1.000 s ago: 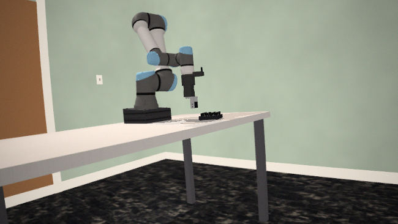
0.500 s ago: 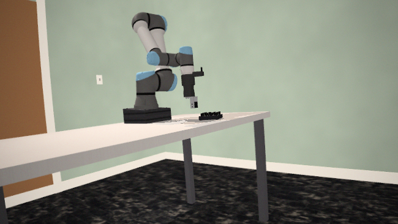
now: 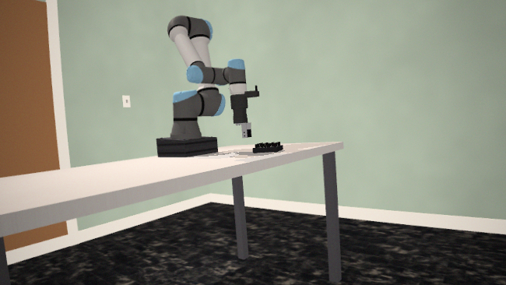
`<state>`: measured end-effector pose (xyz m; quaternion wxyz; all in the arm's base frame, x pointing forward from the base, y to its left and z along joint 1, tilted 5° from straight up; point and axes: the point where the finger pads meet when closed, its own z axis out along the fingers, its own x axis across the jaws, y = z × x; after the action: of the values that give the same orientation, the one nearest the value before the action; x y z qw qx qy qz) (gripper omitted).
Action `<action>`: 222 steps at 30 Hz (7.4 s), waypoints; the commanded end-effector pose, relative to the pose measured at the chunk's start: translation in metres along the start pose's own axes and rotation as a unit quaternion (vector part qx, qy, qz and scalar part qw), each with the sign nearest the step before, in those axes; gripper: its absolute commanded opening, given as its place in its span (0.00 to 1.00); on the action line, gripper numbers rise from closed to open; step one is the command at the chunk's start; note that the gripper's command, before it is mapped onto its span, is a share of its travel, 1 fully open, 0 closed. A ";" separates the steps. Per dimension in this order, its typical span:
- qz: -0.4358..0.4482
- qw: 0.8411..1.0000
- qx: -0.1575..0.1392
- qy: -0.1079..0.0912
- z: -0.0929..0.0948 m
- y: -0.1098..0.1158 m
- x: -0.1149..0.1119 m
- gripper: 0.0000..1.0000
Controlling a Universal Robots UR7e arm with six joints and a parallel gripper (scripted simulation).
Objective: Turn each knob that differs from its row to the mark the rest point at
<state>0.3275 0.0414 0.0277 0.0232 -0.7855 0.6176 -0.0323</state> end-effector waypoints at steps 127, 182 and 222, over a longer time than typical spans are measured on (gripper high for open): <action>0.533 0.846 0.000 0.000 -0.012 -0.030 0.016 1.00; 0.956 0.294 0.000 0.000 -0.021 -0.056 -0.013 1.00; 1.000 -0.017 0.000 -0.001 -0.022 -0.077 -0.042 1.00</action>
<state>0.3896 0.0993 0.0544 -0.0317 -0.6223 -0.7817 -0.0240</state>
